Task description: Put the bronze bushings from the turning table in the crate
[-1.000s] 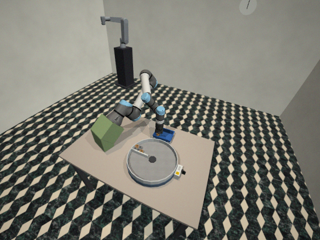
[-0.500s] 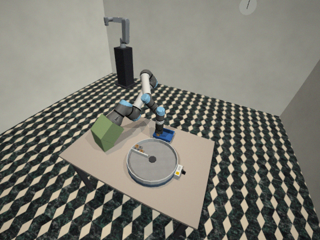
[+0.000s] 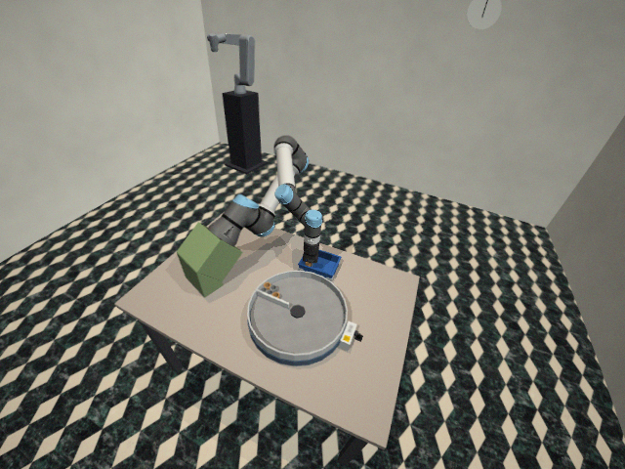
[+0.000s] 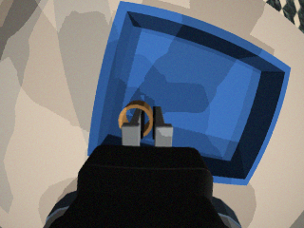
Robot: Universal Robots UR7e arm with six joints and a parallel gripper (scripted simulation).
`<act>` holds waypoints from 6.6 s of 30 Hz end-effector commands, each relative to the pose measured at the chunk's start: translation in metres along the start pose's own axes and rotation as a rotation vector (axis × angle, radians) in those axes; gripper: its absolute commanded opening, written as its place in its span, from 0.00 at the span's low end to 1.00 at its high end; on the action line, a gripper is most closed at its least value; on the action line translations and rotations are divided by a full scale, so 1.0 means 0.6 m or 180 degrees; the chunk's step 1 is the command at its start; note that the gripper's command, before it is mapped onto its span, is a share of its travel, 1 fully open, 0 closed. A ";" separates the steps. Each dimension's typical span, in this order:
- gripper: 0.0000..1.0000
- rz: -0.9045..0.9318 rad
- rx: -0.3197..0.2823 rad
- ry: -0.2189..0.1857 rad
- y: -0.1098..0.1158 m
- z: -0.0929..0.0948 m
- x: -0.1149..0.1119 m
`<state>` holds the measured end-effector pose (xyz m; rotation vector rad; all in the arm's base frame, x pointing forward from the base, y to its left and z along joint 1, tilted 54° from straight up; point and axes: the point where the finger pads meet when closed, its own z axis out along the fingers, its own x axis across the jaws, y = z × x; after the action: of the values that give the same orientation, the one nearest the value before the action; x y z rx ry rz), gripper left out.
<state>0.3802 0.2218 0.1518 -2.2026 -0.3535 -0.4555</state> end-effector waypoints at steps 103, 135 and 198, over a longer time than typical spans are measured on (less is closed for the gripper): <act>0.42 -0.0001 -0.0004 0.0003 0.000 0.019 0.000; 0.42 -0.0001 -0.0004 0.0004 0.000 0.005 0.001; 0.42 -0.0001 -0.0006 0.0005 0.000 -0.029 0.003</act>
<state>0.3784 0.2086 0.1622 -2.2038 -0.3527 -0.4574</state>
